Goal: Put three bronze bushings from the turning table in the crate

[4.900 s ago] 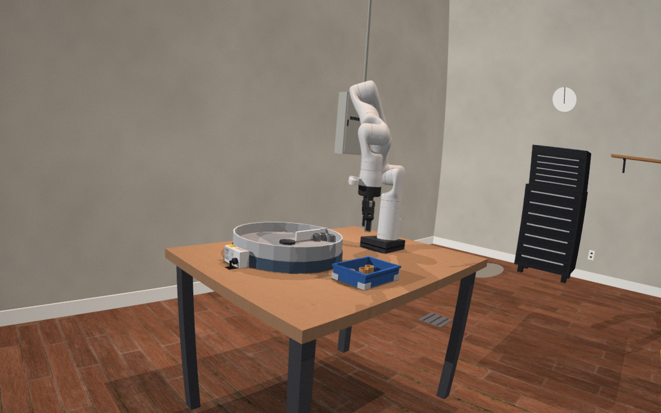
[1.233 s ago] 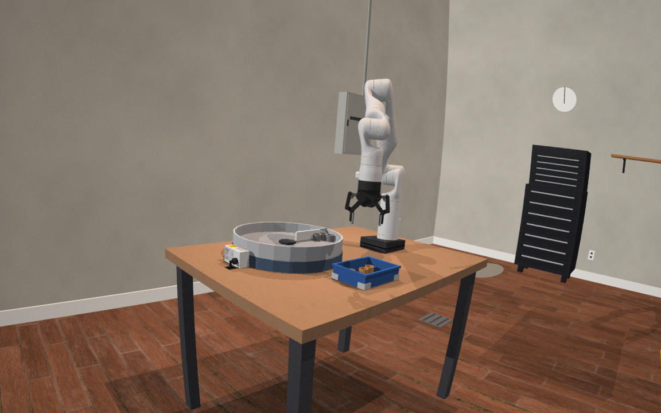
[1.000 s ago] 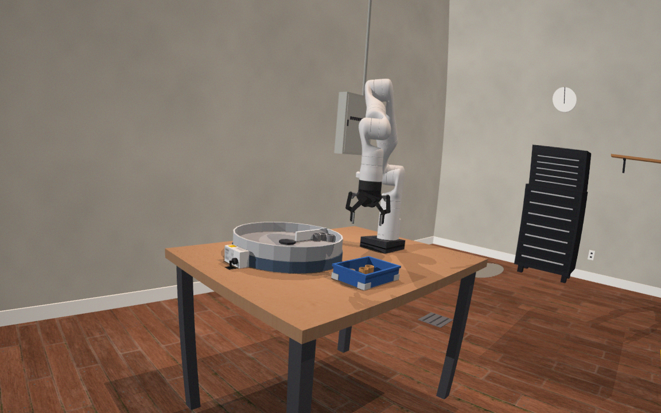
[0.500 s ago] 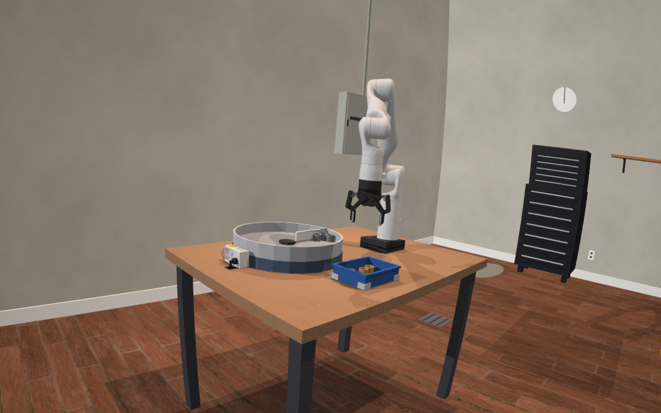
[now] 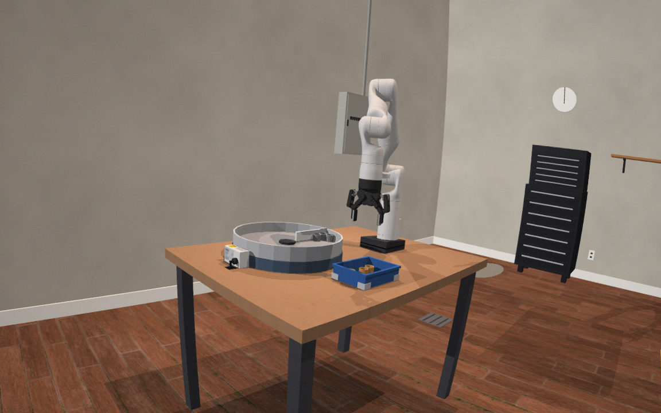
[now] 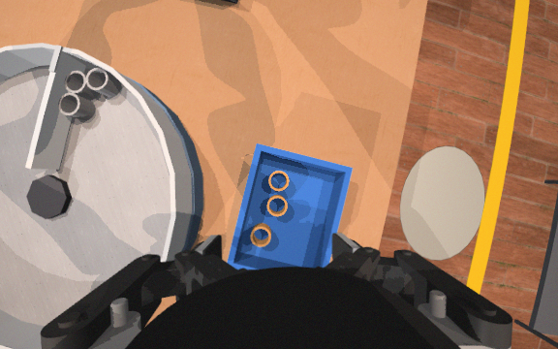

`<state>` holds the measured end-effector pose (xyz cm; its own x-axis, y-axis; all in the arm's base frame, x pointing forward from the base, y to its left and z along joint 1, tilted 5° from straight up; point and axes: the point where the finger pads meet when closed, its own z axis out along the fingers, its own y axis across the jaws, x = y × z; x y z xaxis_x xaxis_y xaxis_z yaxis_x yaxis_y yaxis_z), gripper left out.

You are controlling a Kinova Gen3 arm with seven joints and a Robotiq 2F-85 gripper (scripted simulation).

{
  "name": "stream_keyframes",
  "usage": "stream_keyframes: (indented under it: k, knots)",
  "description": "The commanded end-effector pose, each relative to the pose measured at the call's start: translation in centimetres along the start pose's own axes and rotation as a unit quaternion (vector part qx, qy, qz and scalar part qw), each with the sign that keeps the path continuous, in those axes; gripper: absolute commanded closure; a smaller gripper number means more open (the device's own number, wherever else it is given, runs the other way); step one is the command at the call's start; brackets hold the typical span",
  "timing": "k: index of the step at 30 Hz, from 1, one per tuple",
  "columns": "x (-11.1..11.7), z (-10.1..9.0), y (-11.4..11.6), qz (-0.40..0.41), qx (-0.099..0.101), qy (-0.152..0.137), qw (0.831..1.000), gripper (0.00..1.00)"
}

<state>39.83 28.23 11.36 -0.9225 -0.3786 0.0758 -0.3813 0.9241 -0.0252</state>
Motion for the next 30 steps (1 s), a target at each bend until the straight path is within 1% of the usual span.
stream_keyframes:
  k: [1,4,6,9,30]
  knots:
    - [-0.03,-0.10,0.07,-0.001,0.000,-0.001,1.000,0.00]
    - [-0.03,-0.10,0.07,-0.001,0.000,-0.001,1.000,0.00]
    - [-0.09,-0.20,0.09,0.048,0.000,-0.001,0.999,0.00]
    - [-0.17,-0.35,0.13,0.119,0.000,-0.001,0.993,0.00]
    - [-0.17,-0.35,0.12,0.119,0.000,-0.001,0.993,0.00]
